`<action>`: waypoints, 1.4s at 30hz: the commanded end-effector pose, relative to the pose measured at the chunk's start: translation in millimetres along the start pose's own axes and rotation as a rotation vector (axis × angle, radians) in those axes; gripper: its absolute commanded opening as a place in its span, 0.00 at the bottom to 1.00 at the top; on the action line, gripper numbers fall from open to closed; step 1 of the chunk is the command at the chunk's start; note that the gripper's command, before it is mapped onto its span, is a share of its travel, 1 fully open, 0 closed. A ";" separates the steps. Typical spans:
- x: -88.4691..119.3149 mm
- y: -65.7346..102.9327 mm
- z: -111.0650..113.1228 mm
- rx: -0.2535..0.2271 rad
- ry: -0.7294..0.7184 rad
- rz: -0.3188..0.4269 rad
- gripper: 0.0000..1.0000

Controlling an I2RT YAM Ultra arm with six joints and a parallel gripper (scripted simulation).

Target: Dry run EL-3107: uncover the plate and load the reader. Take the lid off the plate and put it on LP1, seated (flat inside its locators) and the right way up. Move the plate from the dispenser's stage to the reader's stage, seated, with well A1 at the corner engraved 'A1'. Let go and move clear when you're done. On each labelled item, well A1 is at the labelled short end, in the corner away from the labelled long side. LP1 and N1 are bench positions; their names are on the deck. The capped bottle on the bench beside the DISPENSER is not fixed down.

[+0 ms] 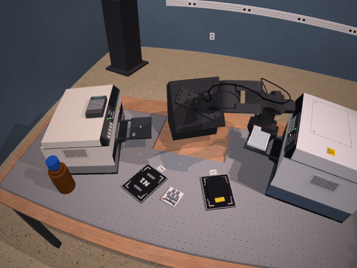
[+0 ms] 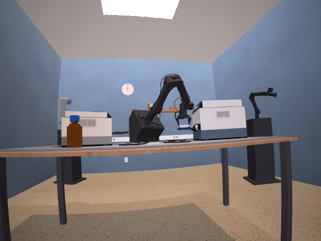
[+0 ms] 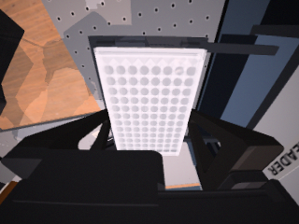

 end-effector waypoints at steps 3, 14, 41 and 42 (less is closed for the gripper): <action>-2.8 4.3 -1.6 0.014 0.006 -0.015 0.86; -2.4 5.2 -0.5 0.014 0.007 -0.015 0.86; -4.6 1.2 5.4 0.013 0.020 -0.026 0.86; -3.6 1.0 2.2 0.015 0.010 -0.026 0.86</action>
Point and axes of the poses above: the point where the finger pads meet when closed, its own y axis back along the fingers, its own z axis across the jaws, x = y × z, the point moved 3 cm from there along y, back along the fingers, and after that the axes turned 2 degrees about -y, right-handed, at the moved point
